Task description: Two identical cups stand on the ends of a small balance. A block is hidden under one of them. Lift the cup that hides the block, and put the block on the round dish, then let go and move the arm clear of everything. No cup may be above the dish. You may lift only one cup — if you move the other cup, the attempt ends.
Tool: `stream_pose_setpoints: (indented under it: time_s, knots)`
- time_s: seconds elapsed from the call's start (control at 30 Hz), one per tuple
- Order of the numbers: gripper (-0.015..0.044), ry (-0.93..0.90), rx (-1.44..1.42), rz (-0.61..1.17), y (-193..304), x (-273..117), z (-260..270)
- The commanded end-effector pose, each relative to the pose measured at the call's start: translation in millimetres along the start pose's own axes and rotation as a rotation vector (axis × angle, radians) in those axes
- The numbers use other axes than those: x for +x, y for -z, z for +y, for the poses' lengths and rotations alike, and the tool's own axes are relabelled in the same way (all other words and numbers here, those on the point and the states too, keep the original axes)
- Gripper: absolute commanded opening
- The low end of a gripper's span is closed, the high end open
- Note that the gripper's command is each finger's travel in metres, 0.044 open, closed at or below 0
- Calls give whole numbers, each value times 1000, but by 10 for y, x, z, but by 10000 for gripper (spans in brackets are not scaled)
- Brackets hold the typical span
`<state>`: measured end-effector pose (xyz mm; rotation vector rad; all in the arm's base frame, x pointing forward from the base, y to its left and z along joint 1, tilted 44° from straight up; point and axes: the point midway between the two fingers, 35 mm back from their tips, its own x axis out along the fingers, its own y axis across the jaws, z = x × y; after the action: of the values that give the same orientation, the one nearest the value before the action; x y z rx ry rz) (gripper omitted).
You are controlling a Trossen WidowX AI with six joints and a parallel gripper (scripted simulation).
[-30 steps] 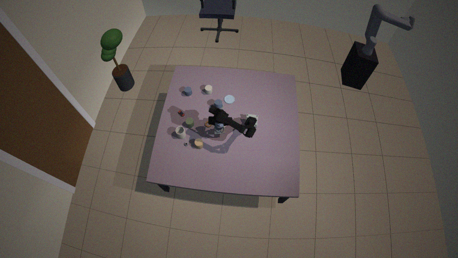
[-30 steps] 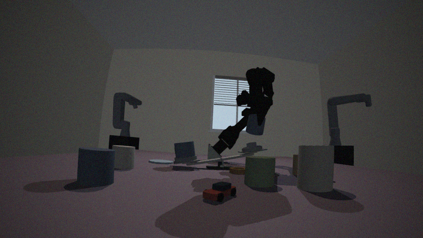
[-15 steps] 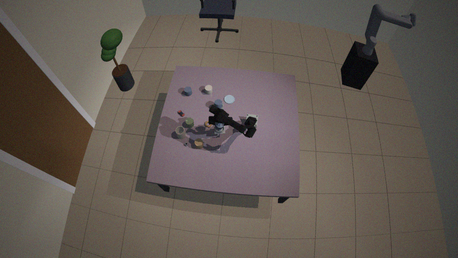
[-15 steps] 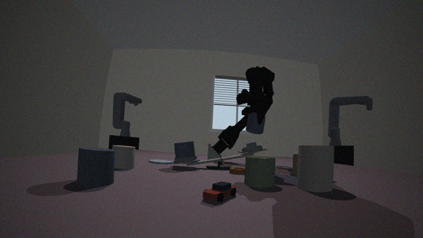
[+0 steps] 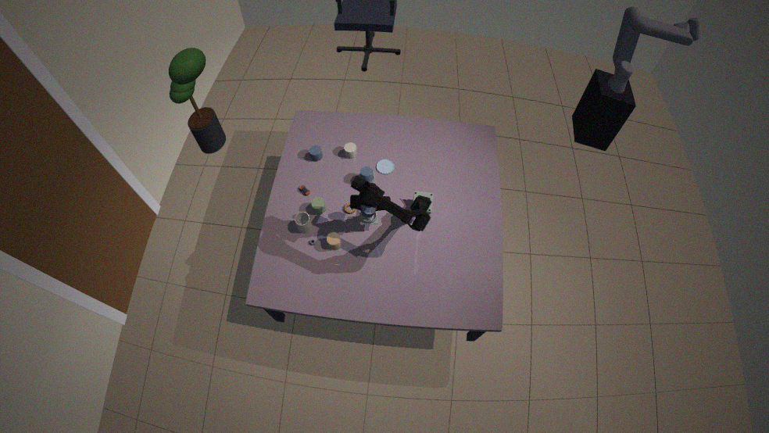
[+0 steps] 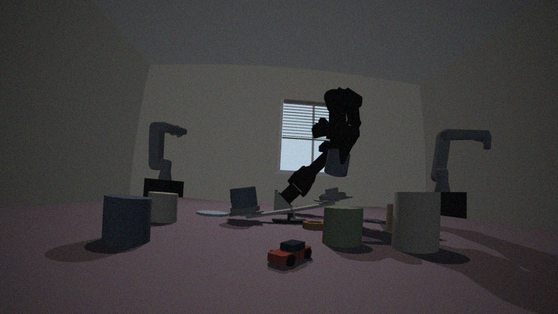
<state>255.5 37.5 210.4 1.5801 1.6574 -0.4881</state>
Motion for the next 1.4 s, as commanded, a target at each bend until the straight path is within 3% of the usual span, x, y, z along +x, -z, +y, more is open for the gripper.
stream_pose_setpoints:
  time_s: [0.0,0.93,1.37]
  knots:
    - [0,-2,0,-1,-2,1,4]
    - [0,-1,0,0,5,6,4]
    - [0,58,-19,27,508,351,-79]
